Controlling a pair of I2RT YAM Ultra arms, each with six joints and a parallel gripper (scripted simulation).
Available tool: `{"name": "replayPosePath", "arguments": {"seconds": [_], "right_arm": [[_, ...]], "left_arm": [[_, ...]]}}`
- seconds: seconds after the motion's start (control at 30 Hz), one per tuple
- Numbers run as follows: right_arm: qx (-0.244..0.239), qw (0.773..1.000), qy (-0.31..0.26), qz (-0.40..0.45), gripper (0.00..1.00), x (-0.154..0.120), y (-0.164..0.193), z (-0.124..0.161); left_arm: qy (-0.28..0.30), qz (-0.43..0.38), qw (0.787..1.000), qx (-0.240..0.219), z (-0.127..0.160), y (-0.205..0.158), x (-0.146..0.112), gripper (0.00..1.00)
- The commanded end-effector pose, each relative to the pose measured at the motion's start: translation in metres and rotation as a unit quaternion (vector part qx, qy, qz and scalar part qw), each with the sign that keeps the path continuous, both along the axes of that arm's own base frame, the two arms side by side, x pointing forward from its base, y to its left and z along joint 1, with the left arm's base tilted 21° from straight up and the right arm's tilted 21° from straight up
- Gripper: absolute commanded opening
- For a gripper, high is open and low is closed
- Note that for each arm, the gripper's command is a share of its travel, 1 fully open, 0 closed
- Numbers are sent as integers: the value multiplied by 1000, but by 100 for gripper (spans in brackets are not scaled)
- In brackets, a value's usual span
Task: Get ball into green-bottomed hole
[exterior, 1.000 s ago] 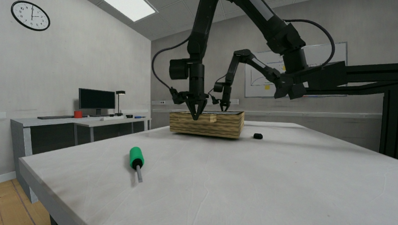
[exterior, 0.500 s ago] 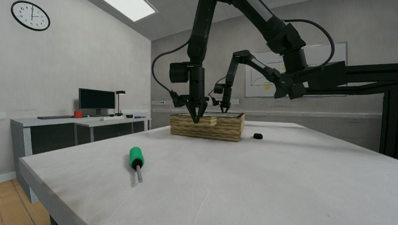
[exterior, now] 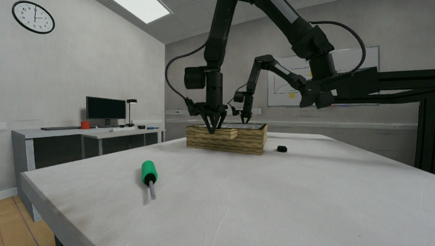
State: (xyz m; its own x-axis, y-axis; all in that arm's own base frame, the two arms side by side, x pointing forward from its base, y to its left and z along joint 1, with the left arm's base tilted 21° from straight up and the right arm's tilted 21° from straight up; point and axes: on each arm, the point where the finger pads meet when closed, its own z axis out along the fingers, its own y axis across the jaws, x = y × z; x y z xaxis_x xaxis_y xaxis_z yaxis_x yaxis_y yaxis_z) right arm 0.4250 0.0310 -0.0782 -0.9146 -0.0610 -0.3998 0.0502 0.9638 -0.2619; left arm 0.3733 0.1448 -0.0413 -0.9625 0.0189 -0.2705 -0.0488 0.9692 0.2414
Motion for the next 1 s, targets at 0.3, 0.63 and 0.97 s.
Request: {"name": "replayPosePath", "arguments": {"seconds": [0.3, 0.63, 0.97], "right_arm": [[10, 999, -47, 18, 36, 22, 18, 22], [13, 998, -64, 21, 36, 32, 22, 34], [13, 998, -64, 21, 36, 32, 22, 34]], "left_arm": [[-33, -13, 999, 4, 23, -2, 20, 36], [-33, -13, 999, 4, 23, -2, 20, 36], [-24, -2, 1000, 9, 39, -5, 9, 36]]}}
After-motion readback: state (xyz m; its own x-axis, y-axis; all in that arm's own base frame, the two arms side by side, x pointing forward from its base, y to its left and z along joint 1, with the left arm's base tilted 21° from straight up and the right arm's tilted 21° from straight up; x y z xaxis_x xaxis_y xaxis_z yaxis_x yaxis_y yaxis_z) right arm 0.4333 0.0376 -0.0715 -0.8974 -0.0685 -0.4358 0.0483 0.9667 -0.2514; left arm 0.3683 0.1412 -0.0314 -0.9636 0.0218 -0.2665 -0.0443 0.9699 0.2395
